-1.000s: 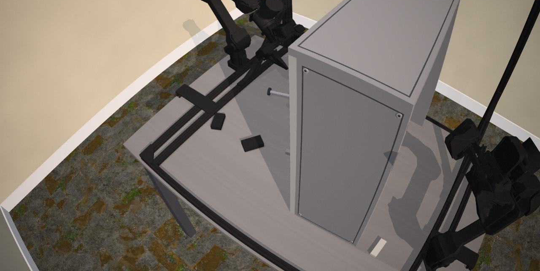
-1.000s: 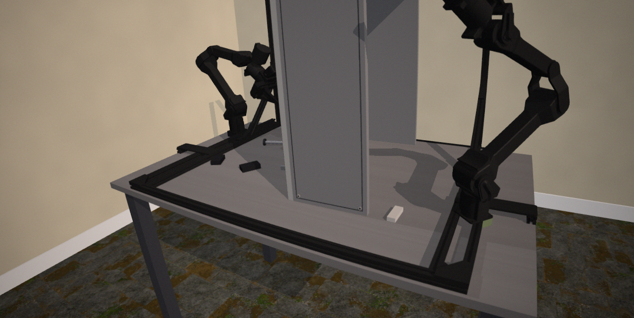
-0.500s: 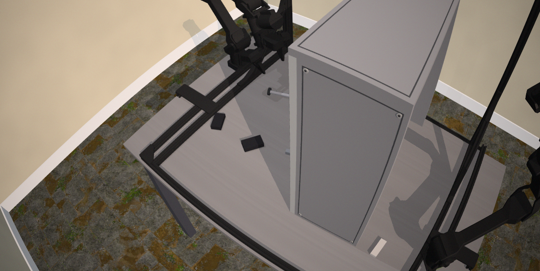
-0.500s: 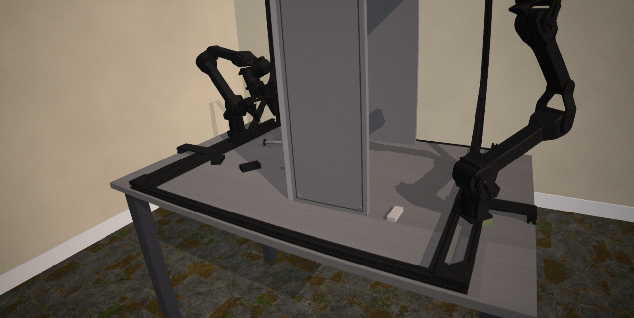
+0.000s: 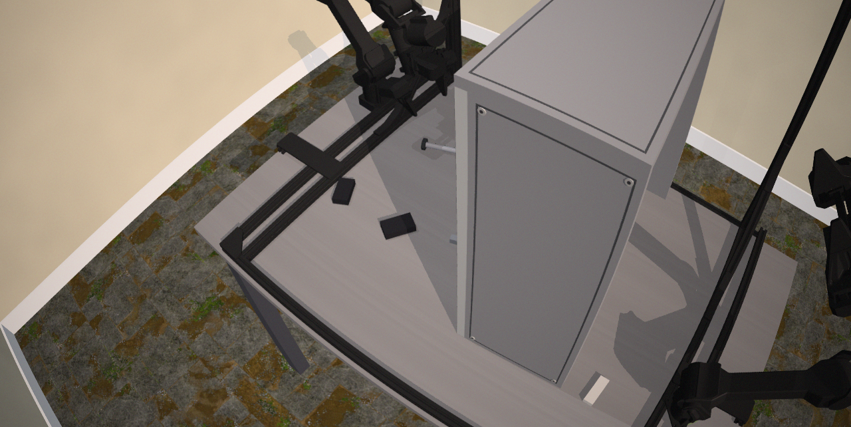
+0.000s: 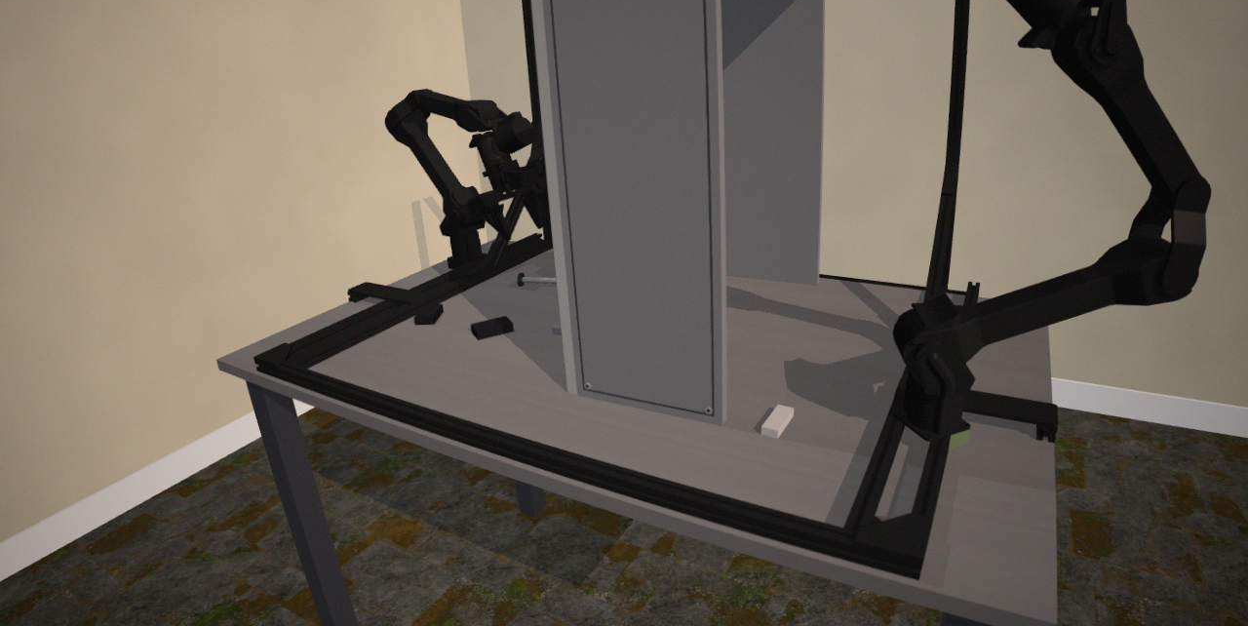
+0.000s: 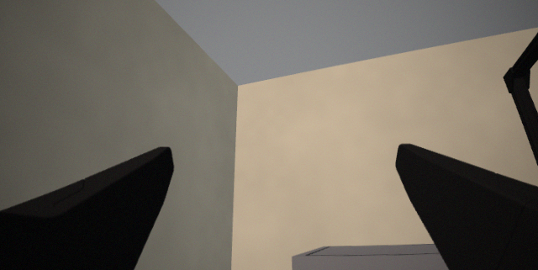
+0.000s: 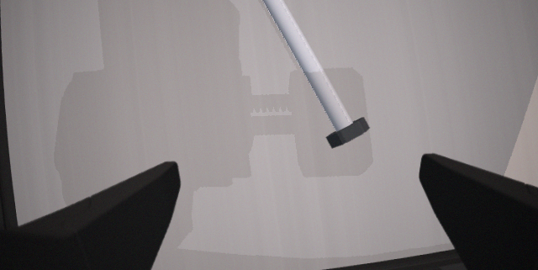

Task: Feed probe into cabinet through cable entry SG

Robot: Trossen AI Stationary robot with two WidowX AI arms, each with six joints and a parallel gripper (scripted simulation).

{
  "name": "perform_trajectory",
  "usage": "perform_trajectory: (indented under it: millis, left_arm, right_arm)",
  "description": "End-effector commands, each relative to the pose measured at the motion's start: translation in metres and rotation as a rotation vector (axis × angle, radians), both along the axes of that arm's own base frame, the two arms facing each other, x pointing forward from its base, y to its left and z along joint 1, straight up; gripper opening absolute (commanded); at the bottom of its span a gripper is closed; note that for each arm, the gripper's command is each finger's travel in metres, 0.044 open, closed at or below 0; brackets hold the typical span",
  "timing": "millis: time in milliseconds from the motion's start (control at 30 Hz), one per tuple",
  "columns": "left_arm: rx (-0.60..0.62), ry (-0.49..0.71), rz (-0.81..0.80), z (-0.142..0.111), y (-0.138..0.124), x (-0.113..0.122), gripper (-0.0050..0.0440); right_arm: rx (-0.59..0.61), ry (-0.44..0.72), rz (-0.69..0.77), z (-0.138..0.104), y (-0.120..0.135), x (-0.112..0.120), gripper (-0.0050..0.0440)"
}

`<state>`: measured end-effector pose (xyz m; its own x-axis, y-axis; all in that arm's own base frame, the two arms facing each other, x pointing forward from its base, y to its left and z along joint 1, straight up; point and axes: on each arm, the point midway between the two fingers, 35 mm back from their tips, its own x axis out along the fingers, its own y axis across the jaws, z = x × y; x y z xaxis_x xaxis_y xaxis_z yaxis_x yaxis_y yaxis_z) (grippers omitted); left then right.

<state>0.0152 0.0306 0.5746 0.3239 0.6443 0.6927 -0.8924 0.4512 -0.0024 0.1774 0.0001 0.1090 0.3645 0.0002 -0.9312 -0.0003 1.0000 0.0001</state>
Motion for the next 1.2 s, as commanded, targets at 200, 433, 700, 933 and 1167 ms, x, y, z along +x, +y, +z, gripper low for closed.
perform_trajectory:
  millis: [200, 433, 700, 933, 1167]
  left_arm:
    - [-0.223, 0.169, -0.352, -0.049, 0.017, 0.036, 0.044]
    - [-0.381, 0.403, -0.678, -0.103, 0.005, 0.067, 0.044]
    - [-0.459, 0.658, -0.934, -0.153, -0.019, 0.08, 0.044]
    - [-0.474, 0.775, -1.031, -0.173, -0.031, 0.079, 0.044]
    - [-0.474, 0.775, -1.031, -0.173, -0.031, 0.079, 0.044]
  right_arm:
    - [0.0, 0.002, 0.0, 0.0, 0.0, -0.001, 0.044]
    - [0.0, 0.002, 0.0, 0.0, 0.0, -0.001, 0.044]
    - [0.0, 0.002, 0.0, 0.0, 0.0, -0.001, 0.044]
    - [0.0, 0.002, 0.0, 0.0, 0.0, -0.001, 0.044]
    - [-0.025, 0.054, 0.059, -0.003, -0.002, 0.008, 0.044]
